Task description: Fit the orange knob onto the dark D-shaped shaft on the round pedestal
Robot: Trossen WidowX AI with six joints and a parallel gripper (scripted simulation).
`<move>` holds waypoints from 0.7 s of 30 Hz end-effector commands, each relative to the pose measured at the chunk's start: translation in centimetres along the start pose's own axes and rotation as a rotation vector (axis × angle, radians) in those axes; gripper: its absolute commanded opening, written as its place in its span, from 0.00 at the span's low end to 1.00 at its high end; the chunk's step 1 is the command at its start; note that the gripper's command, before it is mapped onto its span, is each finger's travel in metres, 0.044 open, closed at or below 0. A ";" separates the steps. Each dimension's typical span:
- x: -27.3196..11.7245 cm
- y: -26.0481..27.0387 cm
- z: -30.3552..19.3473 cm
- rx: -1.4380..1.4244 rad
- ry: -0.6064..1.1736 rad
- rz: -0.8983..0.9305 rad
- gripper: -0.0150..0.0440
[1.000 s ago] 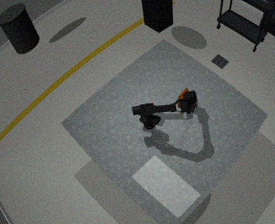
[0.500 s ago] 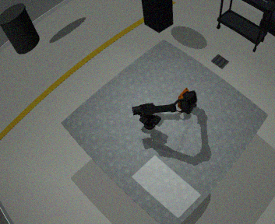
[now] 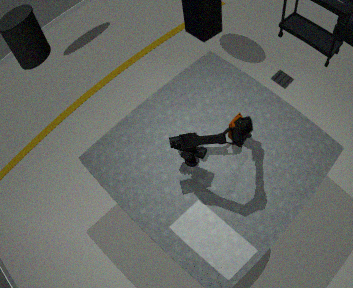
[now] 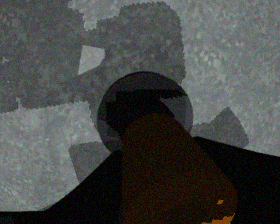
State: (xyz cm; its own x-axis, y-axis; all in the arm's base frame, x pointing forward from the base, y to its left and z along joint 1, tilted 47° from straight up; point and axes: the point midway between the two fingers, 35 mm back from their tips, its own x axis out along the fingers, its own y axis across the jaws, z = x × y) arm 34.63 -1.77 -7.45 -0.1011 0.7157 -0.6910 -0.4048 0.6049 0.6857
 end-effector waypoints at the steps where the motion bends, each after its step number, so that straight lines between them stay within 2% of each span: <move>1: 0.0 -0.1 0.0 -0.051 -0.004 -0.002 0.25; 21: 0.3 0.1 0.0 -0.051 -0.004 -0.001 0.25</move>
State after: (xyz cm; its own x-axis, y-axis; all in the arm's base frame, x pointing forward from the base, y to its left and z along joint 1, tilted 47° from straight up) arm 34.44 -1.59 -7.62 -0.0998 0.7141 -0.6929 -0.4489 0.5892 0.6719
